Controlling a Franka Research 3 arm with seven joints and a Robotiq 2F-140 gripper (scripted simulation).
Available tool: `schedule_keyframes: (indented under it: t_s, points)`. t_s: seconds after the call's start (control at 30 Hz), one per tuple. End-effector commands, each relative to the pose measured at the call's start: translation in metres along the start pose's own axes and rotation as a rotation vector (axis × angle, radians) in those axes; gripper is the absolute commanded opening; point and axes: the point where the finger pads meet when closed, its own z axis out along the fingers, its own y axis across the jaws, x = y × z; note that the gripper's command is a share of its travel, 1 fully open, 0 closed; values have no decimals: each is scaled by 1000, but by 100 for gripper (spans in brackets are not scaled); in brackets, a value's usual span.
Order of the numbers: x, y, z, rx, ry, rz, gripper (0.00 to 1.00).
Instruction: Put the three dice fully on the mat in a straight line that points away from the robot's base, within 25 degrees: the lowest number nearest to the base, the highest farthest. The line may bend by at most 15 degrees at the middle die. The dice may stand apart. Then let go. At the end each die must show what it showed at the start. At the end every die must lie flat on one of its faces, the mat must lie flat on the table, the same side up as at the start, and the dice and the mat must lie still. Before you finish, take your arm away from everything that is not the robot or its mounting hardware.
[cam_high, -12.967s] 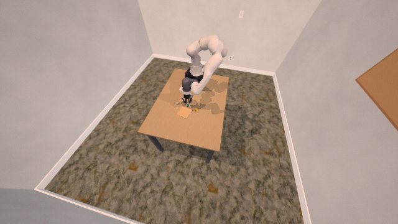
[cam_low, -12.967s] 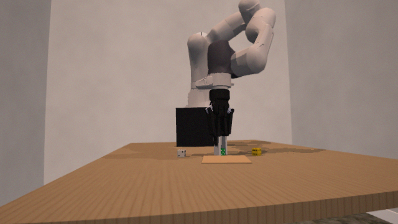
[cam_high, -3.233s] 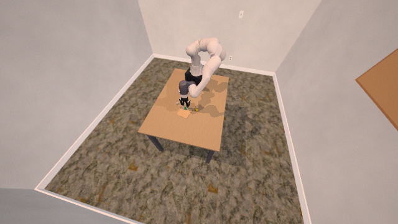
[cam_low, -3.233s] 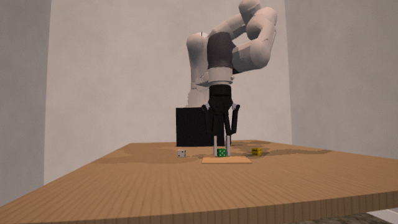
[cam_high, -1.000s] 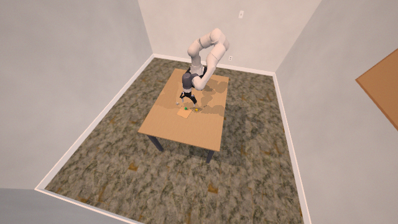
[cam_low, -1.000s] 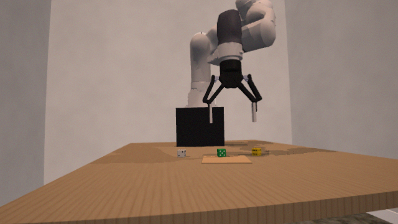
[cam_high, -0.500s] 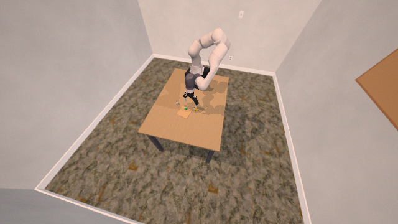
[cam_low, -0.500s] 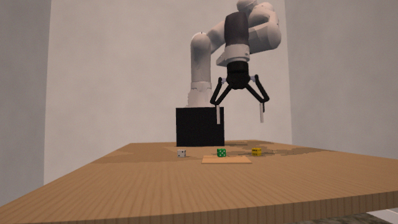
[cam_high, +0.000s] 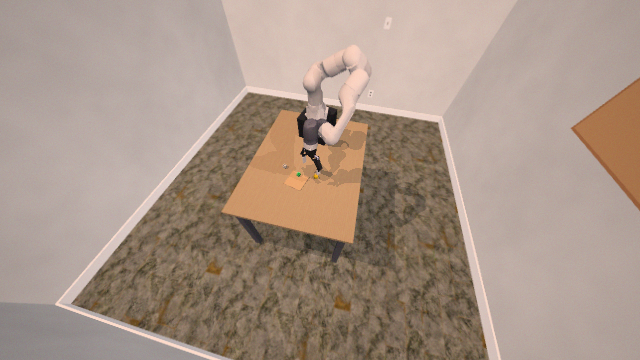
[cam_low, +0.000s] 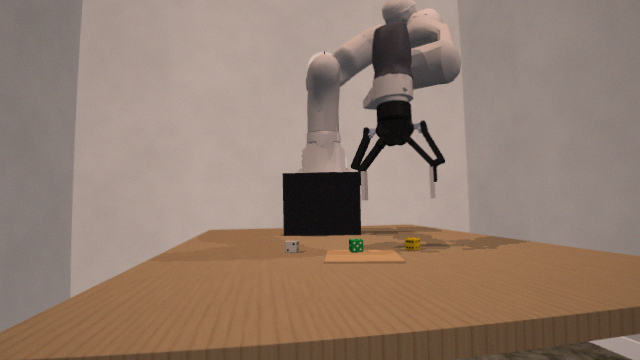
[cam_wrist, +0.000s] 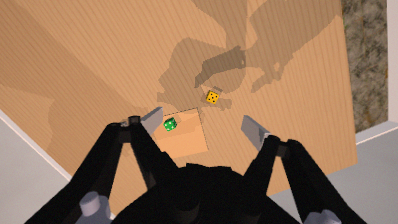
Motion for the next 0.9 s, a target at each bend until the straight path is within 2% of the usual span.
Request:
schedule_keyframes:
  t_s: [0.0,0.5,0.53,0.87]
  points:
    - [6,8,1,14,0,174,100]
    - [23,24,4,14,-1,332,100]
    - [23,24,4,14,-1,332,25]
    - [23,24,4,14,-1,332,25]
